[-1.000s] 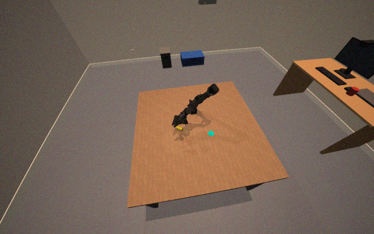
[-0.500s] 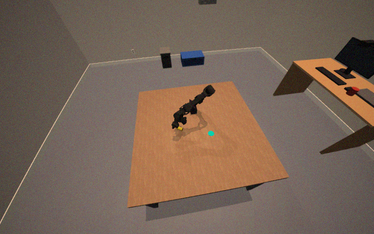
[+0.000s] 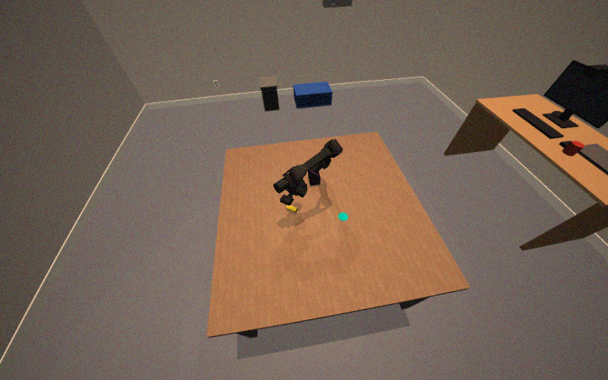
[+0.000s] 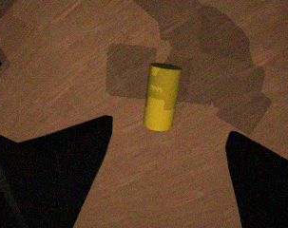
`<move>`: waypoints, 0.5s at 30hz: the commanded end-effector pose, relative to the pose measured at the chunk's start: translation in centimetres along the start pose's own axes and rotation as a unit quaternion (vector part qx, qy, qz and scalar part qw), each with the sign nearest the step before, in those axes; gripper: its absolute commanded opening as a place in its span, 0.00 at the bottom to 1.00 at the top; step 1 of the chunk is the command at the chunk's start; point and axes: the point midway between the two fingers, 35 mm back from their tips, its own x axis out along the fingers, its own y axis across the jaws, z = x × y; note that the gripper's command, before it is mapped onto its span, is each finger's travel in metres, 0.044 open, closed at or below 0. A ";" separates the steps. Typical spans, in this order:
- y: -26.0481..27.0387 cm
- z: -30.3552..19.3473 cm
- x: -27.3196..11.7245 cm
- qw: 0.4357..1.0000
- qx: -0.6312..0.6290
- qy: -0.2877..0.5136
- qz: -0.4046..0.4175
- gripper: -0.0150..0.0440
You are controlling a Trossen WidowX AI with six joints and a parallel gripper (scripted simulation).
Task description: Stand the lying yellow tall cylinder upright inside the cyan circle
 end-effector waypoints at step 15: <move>0.4 0.5 11.1 1.000 0.004 -0.013 0.010 0.78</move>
